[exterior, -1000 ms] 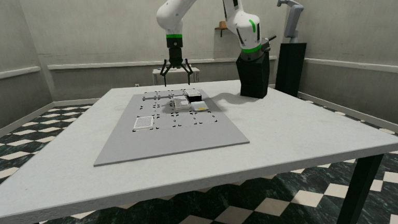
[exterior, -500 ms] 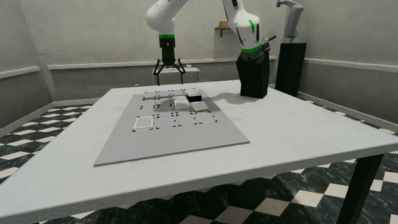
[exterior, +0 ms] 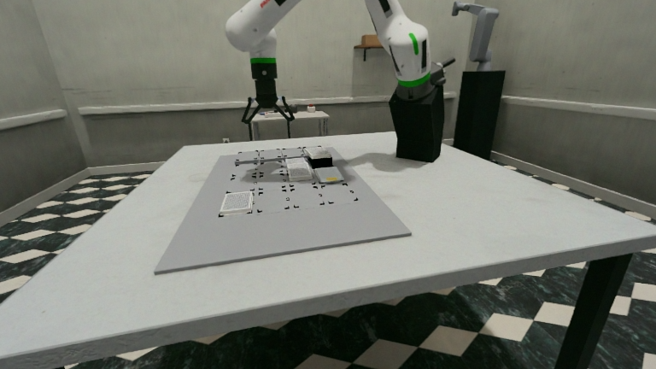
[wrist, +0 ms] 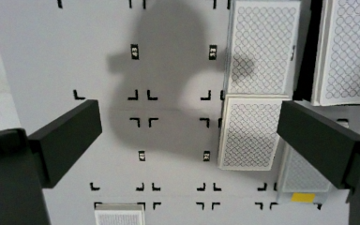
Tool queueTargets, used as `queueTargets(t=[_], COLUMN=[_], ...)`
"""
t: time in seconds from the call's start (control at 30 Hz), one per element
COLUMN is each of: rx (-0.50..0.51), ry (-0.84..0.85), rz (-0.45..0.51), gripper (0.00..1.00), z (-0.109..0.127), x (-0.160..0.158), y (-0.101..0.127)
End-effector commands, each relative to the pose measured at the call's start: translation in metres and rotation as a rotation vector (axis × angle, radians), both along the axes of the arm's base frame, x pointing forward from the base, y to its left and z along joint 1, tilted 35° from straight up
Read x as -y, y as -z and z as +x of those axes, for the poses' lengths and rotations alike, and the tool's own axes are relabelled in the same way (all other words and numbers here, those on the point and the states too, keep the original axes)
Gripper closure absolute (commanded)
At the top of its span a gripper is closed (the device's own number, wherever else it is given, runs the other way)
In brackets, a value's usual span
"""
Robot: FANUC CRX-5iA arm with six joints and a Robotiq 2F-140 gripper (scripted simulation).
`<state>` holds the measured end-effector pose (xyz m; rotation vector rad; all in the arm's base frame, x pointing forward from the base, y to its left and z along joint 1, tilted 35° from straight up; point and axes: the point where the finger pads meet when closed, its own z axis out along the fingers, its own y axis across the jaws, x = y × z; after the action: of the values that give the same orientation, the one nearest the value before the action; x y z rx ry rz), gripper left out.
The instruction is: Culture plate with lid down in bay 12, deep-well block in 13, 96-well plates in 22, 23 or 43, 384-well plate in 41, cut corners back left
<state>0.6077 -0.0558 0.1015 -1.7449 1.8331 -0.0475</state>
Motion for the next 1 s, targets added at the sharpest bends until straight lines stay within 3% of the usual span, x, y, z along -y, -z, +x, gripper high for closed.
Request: queueTargets(t=[0.0, 0.97], rx=[0.001, 0.001], ry=[0.0, 0.0], rz=[0.0, 0.0], gripper=[0.0, 0.0], z=[0.014, 0.088], x=[0.012, 0.079], y=[-0.003, -0.012])
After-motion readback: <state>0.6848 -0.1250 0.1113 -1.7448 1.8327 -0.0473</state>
